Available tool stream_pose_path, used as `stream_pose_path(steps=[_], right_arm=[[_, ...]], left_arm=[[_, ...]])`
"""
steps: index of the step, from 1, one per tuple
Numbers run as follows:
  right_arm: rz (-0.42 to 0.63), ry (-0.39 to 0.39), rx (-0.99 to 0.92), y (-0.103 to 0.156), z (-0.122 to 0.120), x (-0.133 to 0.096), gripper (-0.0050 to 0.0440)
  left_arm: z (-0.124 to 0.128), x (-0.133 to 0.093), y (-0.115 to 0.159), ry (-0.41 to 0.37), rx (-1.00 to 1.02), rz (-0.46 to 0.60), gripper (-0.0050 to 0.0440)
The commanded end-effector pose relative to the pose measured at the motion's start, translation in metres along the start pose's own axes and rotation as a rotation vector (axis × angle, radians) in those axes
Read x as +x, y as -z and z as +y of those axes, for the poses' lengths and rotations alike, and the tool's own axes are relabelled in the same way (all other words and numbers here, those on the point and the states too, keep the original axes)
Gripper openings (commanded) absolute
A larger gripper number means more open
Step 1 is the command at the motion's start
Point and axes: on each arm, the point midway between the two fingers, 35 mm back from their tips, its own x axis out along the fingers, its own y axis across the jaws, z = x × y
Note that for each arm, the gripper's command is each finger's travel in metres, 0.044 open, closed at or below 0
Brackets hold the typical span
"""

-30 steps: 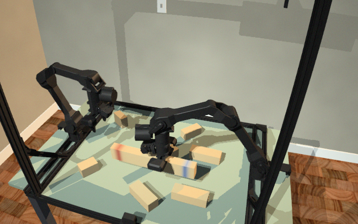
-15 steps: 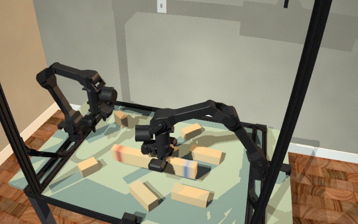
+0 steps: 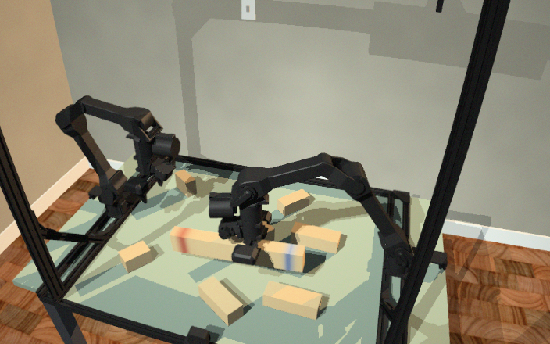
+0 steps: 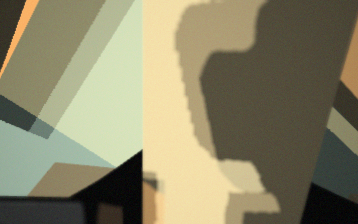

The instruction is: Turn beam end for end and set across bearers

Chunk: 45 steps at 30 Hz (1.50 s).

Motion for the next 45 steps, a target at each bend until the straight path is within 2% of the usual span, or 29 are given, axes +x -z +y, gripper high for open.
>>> stream_pose_path(steps=[1,45], right_arm=[[-0.042,-0.009,-0.030,0.000,-0.001,-0.014,0.0000],[-0.043,-0.001,-0.422,0.021,-0.014,-0.013,0.0000]], left_arm=[[0.000,0.000,0.001,0.001,0.002,0.002,0.0440],[0.000,0.000,0.001,0.001,0.002,0.002,0.0440]])
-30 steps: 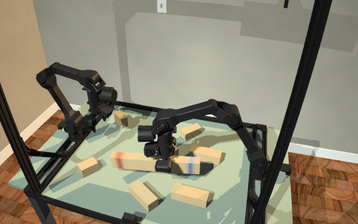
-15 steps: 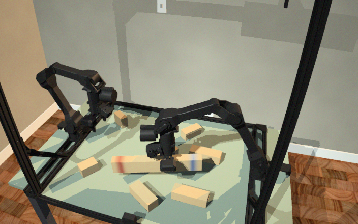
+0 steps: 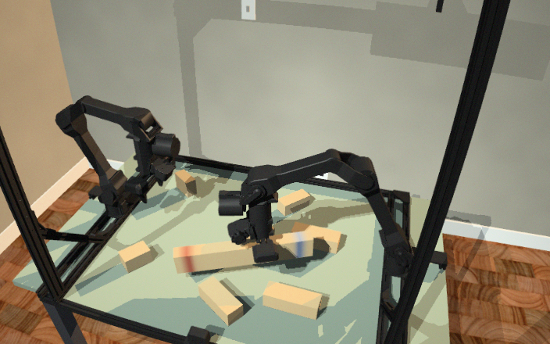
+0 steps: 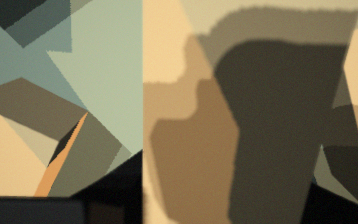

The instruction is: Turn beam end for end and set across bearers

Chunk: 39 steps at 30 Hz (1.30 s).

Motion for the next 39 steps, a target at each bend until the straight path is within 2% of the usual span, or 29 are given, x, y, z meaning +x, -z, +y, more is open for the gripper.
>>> stream_pose_path(steps=[1,39], right_arm=[[-0.044,0.009,-0.040,0.001,-0.001,-0.014,0.0000],[-0.042,0.017,-0.418,0.024,-0.005,-0.014,0.0000]], left_arm=[[0.000,0.000,0.001,0.001,0.002,0.002,0.0440],[0.000,0.000,0.001,0.001,0.002,0.002,0.0440]])
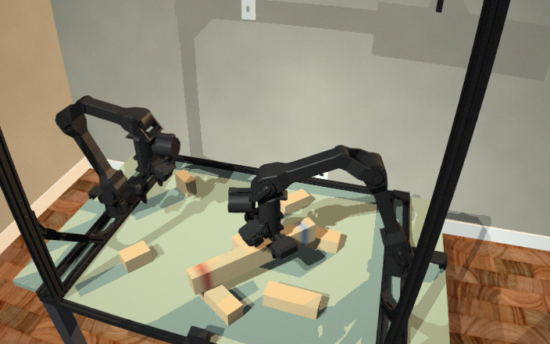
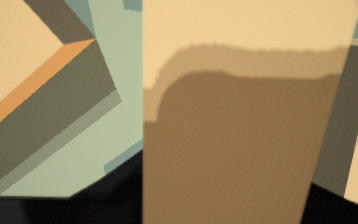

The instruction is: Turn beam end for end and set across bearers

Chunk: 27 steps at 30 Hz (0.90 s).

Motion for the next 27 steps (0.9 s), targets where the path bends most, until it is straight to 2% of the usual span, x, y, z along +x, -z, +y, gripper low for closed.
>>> stream_pose_path(steps=[1,27], right_arm=[[-0.035,0.023,-0.041,0.001,0.000,-0.013,0.0000],[-0.032,0.027,-0.285,0.017,0.003,-0.012,0.0000]], left_arm=[[0.000,0.000,0.001,0.001,0.002,0.002,0.0440],[0.000,0.000,0.001,0.001,0.002,0.002,0.0440]])
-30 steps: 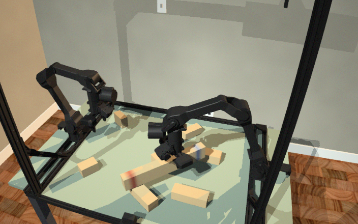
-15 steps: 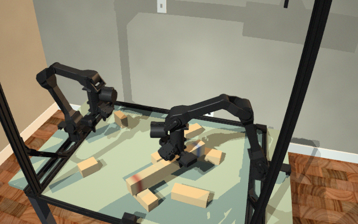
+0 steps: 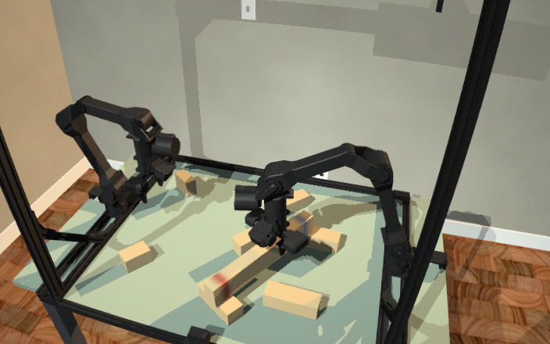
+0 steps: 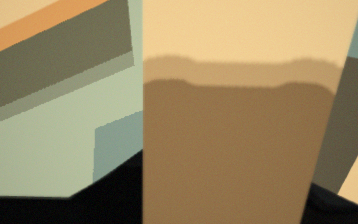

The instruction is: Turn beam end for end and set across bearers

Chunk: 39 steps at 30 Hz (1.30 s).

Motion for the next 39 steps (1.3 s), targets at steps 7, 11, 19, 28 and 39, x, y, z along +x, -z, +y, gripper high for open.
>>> stream_pose_path(steps=[7,11,19,28,39], right_arm=[[-0.026,0.029,-0.103,0.007,0.003,-0.011,0.0000],[-0.025,0.030,-0.134,0.010,0.005,-0.011,0.0000],[-0.024,0.031,-0.204,0.019,0.009,-0.011,0.0000],[-0.023,0.031,-0.271,0.029,0.014,-0.011,0.0000],[-0.022,0.032,-0.334,0.041,0.021,-0.010,0.0000]], left_arm=[[0.000,0.000,0.001,0.001,0.002,0.002,0.0440],[0.000,0.000,0.001,0.001,0.002,0.002,0.0440],[0.000,0.000,0.001,0.001,0.002,0.002,0.0440],[0.000,0.000,0.001,0.001,0.002,0.002,0.0440],[0.000,0.000,0.001,0.001,0.002,0.002,0.0440]])
